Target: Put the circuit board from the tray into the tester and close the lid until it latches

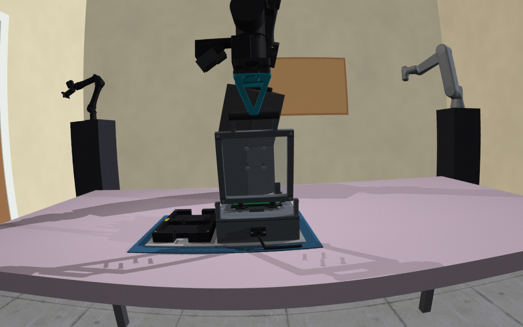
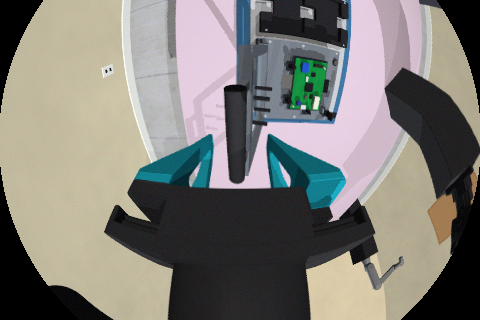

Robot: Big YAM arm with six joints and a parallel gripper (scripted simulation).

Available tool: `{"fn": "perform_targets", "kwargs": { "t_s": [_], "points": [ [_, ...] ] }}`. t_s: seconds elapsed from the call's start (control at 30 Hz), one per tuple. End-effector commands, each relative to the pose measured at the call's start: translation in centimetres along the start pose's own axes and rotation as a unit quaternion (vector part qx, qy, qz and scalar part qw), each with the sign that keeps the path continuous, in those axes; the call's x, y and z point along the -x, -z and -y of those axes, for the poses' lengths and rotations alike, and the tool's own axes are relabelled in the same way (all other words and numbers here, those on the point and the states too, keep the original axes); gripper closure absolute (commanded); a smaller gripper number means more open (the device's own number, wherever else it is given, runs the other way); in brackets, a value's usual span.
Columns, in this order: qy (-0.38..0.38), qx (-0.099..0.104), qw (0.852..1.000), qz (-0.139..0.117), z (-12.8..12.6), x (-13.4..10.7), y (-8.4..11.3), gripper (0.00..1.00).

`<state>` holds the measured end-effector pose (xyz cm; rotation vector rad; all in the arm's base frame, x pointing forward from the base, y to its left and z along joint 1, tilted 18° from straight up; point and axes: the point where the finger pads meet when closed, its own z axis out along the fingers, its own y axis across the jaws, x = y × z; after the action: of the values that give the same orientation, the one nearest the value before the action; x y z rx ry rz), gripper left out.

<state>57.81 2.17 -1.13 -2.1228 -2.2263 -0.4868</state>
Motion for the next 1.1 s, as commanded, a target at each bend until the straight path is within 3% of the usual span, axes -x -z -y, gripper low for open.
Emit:
{"fn": "perform_targets", "kwargs": {
  "t_s": [0.0,0.33,1.07],
  "points": [
    [0.007,0.028,1.000,0.003,-2.9,-0.8,0.3,0.52],
    [0.007,0.028,1.000,0.002,-2.9,-0.8,-0.3,0.52],
    [0.011,0.038,0.999,0.003,-3.4,-1.0,0.8,0.52]
  ]
}}
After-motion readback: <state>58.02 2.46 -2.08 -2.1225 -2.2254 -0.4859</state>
